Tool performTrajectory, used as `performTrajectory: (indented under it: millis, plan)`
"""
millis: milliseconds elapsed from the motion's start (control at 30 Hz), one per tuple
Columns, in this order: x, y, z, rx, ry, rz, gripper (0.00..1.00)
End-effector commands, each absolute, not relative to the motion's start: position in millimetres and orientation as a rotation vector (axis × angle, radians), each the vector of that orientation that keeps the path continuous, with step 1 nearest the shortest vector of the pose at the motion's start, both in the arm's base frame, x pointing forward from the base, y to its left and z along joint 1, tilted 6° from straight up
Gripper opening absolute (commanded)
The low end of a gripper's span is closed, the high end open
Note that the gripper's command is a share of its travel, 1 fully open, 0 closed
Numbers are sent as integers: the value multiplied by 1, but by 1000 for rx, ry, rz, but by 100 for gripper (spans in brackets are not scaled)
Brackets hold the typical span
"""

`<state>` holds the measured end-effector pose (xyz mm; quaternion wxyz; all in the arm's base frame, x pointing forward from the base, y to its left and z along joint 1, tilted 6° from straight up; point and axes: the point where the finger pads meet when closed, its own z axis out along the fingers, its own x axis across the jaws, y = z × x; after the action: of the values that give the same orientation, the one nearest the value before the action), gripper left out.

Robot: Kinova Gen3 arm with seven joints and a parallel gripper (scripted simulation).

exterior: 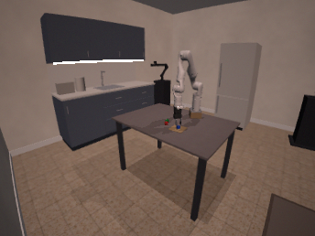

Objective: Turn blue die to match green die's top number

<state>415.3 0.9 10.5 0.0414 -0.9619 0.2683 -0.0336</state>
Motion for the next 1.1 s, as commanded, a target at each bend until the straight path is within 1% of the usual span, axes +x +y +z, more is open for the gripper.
performTrajectory:
  millis: [0, 700, 1067]
  plan:
    - [417, -2, 11, -2951, 809, -111, 87]
    - [417, -2, 10, -2951, 809, -111, 87]
    - [418, -1, 0, -2951, 809, -111, 87]
